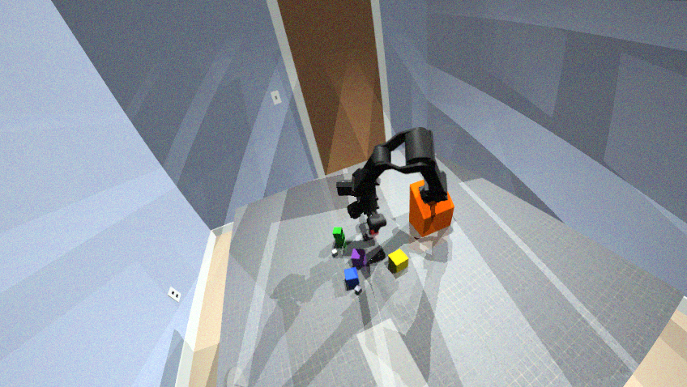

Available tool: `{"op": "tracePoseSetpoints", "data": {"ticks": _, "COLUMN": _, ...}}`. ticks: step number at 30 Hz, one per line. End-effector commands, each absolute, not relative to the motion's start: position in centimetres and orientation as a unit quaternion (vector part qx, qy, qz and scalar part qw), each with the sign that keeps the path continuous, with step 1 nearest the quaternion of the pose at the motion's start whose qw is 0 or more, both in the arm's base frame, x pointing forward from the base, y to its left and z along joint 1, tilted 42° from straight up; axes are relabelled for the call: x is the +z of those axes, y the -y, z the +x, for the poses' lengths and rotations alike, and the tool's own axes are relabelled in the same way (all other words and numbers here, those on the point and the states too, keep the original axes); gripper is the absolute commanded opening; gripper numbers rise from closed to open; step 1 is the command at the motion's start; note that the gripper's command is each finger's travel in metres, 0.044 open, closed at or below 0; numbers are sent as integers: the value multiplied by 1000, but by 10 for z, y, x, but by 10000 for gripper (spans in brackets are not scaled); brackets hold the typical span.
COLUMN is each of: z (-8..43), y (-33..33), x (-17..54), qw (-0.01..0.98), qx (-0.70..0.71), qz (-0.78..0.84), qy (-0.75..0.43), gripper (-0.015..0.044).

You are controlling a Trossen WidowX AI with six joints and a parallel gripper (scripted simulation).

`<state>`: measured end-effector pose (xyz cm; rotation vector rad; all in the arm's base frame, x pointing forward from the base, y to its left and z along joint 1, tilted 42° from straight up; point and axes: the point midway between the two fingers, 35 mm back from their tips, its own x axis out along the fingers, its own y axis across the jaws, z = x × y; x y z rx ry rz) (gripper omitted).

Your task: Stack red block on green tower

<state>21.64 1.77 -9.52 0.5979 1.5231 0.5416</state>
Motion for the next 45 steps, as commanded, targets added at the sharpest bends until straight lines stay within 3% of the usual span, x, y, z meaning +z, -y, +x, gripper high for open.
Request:
{"op": "tracePoseSetpoints", "data": {"ticks": 1, "z": 214, "y": -23, "x": -100, "qw": 649, "qx": 238, "qz": 267, "qy": -672, "gripper": 440}}
{"op": "tracePoseSetpoints", "data": {"ticks": 34, "z": 212, "y": -43, "x": -120, "qw": 648, "qx": 239, "qz": 268, "qy": -672, "gripper": 440}}
{"op": "tracePoseSetpoints", "data": {"ticks": 45, "z": 212, "y": -43, "x": -120, "qw": 648, "qx": 239, "qz": 268, "qy": -672, "gripper": 151}}
